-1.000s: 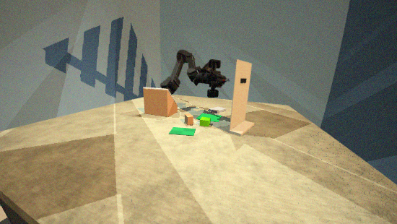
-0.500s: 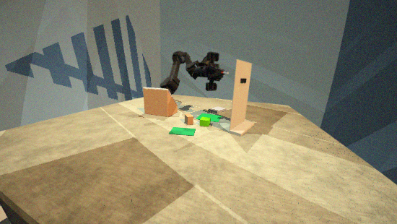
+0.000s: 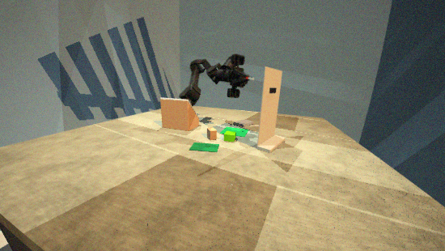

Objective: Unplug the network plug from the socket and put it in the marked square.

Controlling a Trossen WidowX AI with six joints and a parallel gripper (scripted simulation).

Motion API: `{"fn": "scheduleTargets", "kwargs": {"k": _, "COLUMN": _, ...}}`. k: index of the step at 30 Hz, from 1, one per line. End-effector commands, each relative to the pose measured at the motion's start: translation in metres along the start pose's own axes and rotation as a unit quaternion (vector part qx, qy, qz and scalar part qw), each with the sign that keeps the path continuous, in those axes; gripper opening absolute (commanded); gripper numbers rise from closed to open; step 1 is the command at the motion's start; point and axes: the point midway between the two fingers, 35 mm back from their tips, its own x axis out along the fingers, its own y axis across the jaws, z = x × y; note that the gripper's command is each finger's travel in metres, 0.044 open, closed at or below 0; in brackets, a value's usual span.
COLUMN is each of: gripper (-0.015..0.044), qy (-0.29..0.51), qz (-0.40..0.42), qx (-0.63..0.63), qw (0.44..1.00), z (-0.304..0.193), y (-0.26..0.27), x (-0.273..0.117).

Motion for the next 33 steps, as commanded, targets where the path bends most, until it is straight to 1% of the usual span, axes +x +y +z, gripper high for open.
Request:
{"fn": "scheduleTargets", "kwargs": {"k": 1, "gripper": 0.0000, "qy": -0.010, "qz": 0.045, "qx": -0.029, "qw": 0.999, "z": -0.001, "y": 0.017, "x": 0.003}}
{"fn": "scheduleTargets", "kwargs": {"k": 9, "gripper": 0.0000, "qy": -0.052, "qz": 0.155, "qx": -0.089, "qw": 0.983, "z": -0.003, "y": 0.058, "x": 0.004}}
{"fn": "scheduleTargets", "kwargs": {"k": 18, "gripper": 0.0000, "qy": -0.120, "qz": 0.263, "qx": -0.133, "qw": 0.948, "z": -0.002, "y": 0.099, "x": -0.007}}
{"fn": "scheduleTargets", "kwargs": {"k": 26, "gripper": 0.0000, "qy": -0.194, "qz": 0.340, "qx": -0.149, "qw": 0.908, "z": 0.001, "y": 0.129, "x": -0.023}}
{"fn": "scheduleTargets", "kwargs": {"k": 33, "gripper": 0.0000, "qy": -0.266, "qz": 0.389, "qx": -0.146, "qw": 0.870, "z": 0.007, "y": 0.147, "x": -0.041}}
